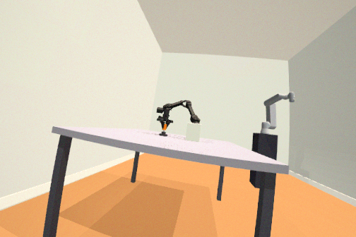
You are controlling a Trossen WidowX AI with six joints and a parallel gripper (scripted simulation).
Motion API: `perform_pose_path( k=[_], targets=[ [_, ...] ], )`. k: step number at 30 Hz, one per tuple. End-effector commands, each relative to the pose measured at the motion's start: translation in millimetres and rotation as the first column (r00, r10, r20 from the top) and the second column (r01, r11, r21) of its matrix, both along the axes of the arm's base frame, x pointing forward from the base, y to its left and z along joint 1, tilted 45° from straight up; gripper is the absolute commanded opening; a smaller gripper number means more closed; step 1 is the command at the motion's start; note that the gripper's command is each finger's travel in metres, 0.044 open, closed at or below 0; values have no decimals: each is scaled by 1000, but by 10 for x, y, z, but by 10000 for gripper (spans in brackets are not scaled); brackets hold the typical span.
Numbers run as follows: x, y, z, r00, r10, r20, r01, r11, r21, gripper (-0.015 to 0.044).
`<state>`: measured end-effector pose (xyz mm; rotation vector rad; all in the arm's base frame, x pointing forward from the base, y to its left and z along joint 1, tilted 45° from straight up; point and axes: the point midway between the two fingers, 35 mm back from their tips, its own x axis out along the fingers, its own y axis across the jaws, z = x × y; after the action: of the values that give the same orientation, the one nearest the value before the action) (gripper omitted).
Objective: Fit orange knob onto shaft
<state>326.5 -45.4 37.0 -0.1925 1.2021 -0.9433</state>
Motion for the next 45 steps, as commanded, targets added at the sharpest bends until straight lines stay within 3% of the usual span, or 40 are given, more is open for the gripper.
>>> perform_pose_path(
  k=[1, 45],
  targets=[
    [10, -18, 22, 1000, 1, 0, -1, 1000, -3, 0],
    [0, -104, -73, 1000, 6, -4, -6, 1000, -4, 0]
  ],
)
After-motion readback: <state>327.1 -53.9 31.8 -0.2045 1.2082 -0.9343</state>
